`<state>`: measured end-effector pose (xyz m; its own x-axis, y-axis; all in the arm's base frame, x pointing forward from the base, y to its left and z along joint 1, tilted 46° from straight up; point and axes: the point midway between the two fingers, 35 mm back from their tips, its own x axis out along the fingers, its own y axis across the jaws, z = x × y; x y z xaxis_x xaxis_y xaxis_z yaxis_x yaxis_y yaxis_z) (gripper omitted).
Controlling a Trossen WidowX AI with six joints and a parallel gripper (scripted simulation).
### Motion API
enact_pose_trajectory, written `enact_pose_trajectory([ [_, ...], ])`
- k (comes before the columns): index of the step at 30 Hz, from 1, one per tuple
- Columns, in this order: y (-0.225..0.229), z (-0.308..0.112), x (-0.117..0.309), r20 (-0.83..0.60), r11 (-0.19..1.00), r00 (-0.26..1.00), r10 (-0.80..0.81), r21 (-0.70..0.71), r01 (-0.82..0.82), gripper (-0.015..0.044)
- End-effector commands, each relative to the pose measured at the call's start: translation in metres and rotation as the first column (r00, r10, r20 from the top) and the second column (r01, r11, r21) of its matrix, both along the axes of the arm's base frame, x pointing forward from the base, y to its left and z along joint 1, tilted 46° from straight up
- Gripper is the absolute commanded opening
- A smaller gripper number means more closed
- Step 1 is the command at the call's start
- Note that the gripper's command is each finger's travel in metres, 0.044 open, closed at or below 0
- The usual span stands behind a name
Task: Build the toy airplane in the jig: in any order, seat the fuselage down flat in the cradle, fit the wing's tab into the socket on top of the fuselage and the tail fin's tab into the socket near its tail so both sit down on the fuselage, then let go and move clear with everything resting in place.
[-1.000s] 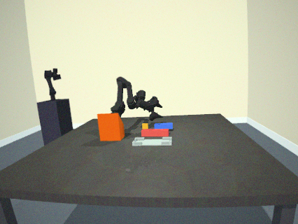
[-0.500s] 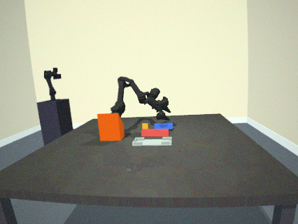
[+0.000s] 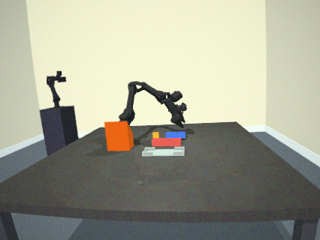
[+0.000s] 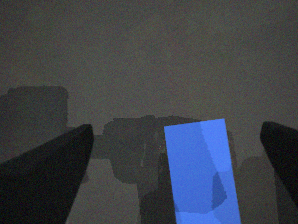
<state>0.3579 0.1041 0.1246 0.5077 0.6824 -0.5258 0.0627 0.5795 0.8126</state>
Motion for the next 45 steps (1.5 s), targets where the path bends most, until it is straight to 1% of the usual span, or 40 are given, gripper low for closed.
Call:
enact_pose_trajectory([
  [1, 0.0, 0.032, -0.022, -0.152, 0.958, 0.956, 0.251, -0.103, -0.268, 0.044],
  [4, -0.001, 0.04, -0.033, -0.195, 0.943, 0.936, 0.294, -0.1, -0.317, 0.044],
  [5, -0.001, 0.047, -0.034, -0.188, 0.934, 0.929, 0.318, -0.107, -0.342, 0.044],
  [12, -0.001, 0.066, -0.068, -0.321, 0.902, 0.862, 0.393, -0.049, -0.43, 0.044],
  [27, -0.001, 0.067, -0.069, -0.324, 0.9, 0.859, 0.396, -0.047, -0.433, 0.044],
  [29, -0.009, 0.057, -0.067, -0.326, 0.901, 0.86, 0.393, -0.052, -0.431, 0.044],
  [33, -0.055, 0.001, -0.063, -0.333, 0.901, 0.861, 0.385, -0.067, -0.429, 0.044],
  [38, -0.103, -0.059, -0.081, -0.331, 0.9, 0.859, 0.391, -0.058, -0.432, 0.044],
  [40, -0.112, -0.07, -0.087, -0.329, 0.9, 0.859, 0.393, -0.053, -0.433, 0.044],
  [45, -0.111, -0.073, -0.088, -0.329, 0.9, 0.859, 0.393, -0.053, -0.433, 0.044],
])
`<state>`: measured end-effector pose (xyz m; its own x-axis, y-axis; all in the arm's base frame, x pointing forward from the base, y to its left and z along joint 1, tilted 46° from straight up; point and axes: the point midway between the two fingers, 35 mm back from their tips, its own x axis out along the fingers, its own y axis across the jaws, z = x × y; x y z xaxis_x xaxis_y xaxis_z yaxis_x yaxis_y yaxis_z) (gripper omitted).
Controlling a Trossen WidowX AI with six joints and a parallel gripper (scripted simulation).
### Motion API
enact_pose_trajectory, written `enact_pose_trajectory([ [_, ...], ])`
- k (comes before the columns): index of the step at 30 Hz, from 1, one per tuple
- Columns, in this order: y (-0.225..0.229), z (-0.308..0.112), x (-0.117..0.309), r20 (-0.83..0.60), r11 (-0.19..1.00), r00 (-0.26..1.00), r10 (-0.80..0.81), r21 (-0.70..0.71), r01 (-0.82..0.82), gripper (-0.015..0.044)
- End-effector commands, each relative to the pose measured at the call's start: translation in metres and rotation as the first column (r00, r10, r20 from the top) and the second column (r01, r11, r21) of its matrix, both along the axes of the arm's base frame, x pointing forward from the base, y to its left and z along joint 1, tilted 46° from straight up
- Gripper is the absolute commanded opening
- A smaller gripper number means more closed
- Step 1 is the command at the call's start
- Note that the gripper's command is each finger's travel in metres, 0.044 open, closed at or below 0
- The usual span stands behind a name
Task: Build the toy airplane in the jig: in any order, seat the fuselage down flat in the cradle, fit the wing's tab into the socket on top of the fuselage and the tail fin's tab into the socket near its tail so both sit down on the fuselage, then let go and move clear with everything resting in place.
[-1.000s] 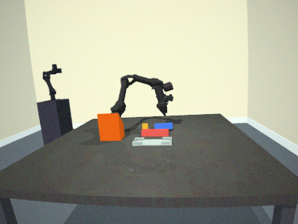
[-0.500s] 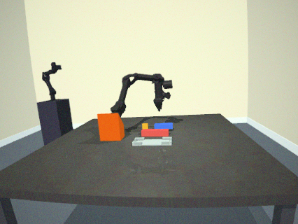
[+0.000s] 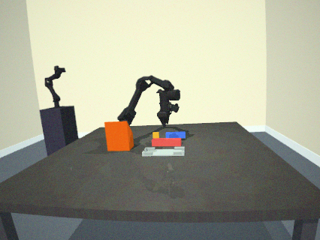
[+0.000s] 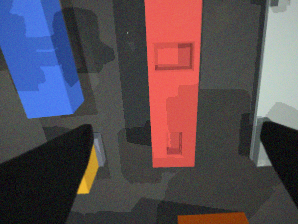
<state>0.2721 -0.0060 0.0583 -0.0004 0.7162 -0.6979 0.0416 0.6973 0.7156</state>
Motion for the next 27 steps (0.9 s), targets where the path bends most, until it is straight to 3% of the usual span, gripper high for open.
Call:
enact_pose_trajectory([
  [1, 0.006, -0.014, -0.002, 0.008, 1.0, 1.0, 0.013, -0.002, -0.013, 0.044],
  [4, 0.034, -0.04, -0.003, 0.009, 1.0, 1.0, 0.013, 0.001, -0.013, 0.044],
  [27, 0.059, -0.064, -0.002, 0.009, 1.0, 1.0, 0.013, 0.001, -0.013, 0.044],
])
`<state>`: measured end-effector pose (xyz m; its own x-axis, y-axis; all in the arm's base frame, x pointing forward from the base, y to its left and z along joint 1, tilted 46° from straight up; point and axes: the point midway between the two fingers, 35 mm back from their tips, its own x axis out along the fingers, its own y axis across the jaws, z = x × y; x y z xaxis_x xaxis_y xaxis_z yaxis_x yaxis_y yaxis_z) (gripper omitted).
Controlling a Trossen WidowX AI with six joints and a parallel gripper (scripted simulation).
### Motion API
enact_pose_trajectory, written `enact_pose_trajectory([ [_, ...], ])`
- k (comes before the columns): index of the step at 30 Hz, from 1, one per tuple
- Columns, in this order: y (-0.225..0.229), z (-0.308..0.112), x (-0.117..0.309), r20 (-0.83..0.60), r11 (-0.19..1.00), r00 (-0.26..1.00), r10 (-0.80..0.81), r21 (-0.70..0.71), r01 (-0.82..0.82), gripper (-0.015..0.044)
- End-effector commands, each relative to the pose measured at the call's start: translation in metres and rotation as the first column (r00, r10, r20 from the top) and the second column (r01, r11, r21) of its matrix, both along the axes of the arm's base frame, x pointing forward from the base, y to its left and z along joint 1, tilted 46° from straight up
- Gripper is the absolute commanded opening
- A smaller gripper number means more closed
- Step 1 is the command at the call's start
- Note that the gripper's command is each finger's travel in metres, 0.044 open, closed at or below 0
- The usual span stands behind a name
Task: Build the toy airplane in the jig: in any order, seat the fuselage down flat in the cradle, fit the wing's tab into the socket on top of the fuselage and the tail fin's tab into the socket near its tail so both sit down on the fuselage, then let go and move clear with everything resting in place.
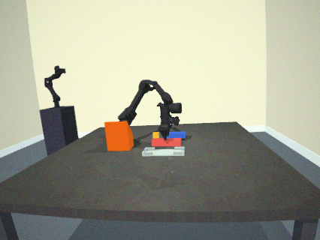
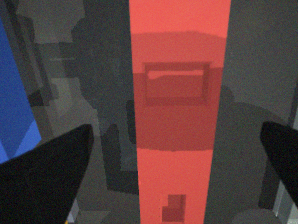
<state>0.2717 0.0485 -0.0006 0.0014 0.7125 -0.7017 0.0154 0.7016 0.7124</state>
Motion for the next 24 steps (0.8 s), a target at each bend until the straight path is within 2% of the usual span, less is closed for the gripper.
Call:
enact_pose_trajectory([
  [1, 0.005, -0.006, -0.002, -0.011, 1.0, 1.0, -0.004, 0.006, 0.004, 0.044],
  [22, 0.028, -0.027, -0.003, -0.011, 1.0, 1.0, -0.004, 0.01, 0.004, 0.044],
  [24, 0.028, -0.027, -0.003, -0.011, 1.0, 1.0, -0.004, 0.01, 0.004, 0.0387],
])
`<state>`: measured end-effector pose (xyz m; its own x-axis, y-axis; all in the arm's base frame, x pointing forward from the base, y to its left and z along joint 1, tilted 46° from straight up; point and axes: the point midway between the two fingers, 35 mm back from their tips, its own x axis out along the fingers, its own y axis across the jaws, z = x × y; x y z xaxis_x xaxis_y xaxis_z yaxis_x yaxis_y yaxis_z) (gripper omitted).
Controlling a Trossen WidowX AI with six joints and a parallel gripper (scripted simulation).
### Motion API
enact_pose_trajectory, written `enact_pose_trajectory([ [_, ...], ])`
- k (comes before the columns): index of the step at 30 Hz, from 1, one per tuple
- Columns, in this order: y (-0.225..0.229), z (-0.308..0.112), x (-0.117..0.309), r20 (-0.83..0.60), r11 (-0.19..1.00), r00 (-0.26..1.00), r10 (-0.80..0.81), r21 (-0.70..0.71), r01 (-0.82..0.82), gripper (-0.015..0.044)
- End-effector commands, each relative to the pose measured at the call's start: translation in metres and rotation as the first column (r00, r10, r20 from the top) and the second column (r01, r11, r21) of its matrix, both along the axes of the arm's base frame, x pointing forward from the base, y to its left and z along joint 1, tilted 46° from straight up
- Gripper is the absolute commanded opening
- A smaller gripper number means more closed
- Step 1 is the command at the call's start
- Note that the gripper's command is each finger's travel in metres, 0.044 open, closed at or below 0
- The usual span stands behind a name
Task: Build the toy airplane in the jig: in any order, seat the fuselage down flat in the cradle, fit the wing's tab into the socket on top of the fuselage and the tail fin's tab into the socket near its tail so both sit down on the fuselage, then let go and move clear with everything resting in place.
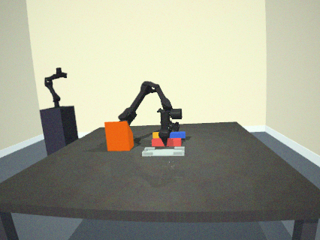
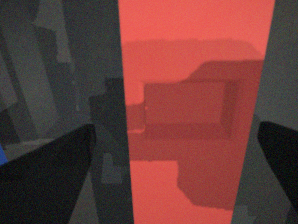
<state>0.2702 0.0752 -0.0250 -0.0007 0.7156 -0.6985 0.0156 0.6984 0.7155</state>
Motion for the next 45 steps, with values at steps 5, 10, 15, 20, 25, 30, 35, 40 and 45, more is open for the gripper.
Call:
enact_pose_trajectory([
  [5, 0.001, -0.003, -0.002, -0.01, 1.0, 1.0, -0.005, 0.006, 0.005, 0.0256],
  [10, 0.001, -0.003, -0.002, -0.01, 1.0, 1.0, -0.005, 0.006, 0.005, 0.0164],
  [15, 0.001, -0.003, -0.002, -0.01, 1.0, 1.0, -0.005, 0.006, 0.005, 0.0111],
  [20, -0.006, 0.003, 0.001, -0.009, 1.0, 1.0, -0.006, 0.002, 0.006, 0.0],
  [25, -0.018, 0.012, 0.004, -0.009, 1.0, 1.0, -0.008, -0.003, 0.008, 0.0],
  [30, -0.029, 0.021, 0.006, -0.01, 1.0, 1.0, -0.01, -0.009, 0.009, 0.0],
  [35, -0.041, 0.031, 0.007, -0.013, 1.0, 1.0, -0.011, -0.013, 0.011, 0.0],
  [40, -0.052, 0.041, 0.007, -0.012, 1.0, 1.0, -0.01, -0.013, 0.01, 0.0],
  [45, -0.063, 0.052, 0.006, -0.012, 1.0, 1.0, -0.009, -0.012, 0.009, 0.0],
])
